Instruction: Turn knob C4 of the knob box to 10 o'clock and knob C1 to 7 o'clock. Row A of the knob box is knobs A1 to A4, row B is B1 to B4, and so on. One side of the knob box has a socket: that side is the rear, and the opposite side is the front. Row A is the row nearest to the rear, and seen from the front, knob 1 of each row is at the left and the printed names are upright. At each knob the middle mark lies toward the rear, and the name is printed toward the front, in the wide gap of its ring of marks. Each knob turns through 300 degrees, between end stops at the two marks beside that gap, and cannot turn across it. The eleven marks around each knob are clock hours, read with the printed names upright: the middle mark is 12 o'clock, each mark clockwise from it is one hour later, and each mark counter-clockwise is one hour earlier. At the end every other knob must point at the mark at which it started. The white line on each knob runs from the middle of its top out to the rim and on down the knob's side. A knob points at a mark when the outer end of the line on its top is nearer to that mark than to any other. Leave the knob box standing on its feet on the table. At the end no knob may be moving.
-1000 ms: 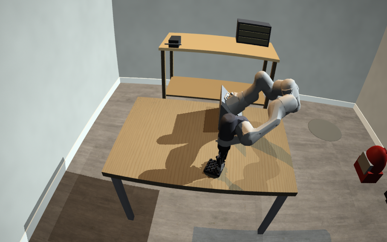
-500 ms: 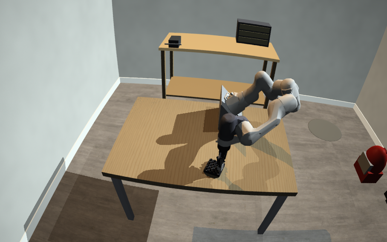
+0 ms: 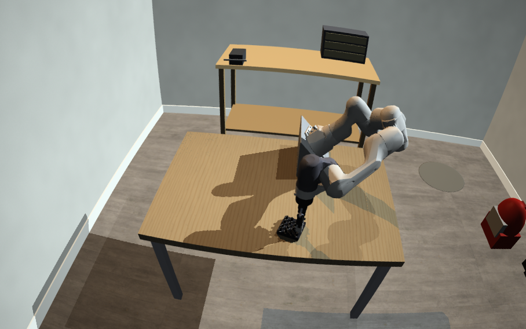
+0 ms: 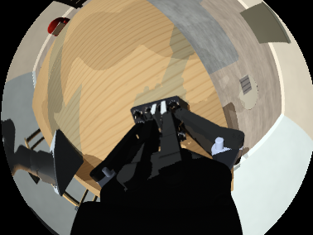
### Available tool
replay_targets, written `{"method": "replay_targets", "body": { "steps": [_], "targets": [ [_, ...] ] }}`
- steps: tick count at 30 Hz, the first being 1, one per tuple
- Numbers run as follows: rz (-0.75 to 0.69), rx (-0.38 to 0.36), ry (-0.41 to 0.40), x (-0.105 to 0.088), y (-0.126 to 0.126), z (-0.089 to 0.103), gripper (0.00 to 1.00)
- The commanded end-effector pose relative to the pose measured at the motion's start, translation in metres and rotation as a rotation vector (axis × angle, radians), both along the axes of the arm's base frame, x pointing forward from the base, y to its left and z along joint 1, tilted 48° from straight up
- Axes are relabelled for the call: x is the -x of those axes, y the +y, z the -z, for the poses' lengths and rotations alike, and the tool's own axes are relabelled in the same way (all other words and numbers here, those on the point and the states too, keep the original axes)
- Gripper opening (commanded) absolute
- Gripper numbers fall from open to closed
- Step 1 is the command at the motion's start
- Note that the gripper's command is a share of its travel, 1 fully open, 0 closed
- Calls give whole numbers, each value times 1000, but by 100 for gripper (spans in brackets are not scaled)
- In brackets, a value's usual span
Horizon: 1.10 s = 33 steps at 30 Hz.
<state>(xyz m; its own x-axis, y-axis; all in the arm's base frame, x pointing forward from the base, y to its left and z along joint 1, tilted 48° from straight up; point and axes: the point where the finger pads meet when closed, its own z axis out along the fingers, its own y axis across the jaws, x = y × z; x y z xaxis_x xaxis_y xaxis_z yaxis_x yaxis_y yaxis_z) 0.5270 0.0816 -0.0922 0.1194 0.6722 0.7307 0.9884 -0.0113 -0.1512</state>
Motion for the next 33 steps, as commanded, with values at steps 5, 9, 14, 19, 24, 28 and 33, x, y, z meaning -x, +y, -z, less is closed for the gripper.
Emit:
{"method": "replay_targets", "body": {
  "steps": [5, 9, 14, 19, 24, 28, 33],
  "targets": [
    [-88, -11, -101, 1, 1, 2, 5],
    [-88, -11, -102, 1, 1, 2, 5],
    [-88, -11, -102, 1, 1, 2, 5],
    [-88, -11, -102, 1, 1, 2, 12],
    [-88, -11, -102, 1, 1, 2, 12],
    [-88, -11, -102, 1, 1, 2, 12],
    [-88, -11, -102, 1, 1, 2, 12]
  ]
}}
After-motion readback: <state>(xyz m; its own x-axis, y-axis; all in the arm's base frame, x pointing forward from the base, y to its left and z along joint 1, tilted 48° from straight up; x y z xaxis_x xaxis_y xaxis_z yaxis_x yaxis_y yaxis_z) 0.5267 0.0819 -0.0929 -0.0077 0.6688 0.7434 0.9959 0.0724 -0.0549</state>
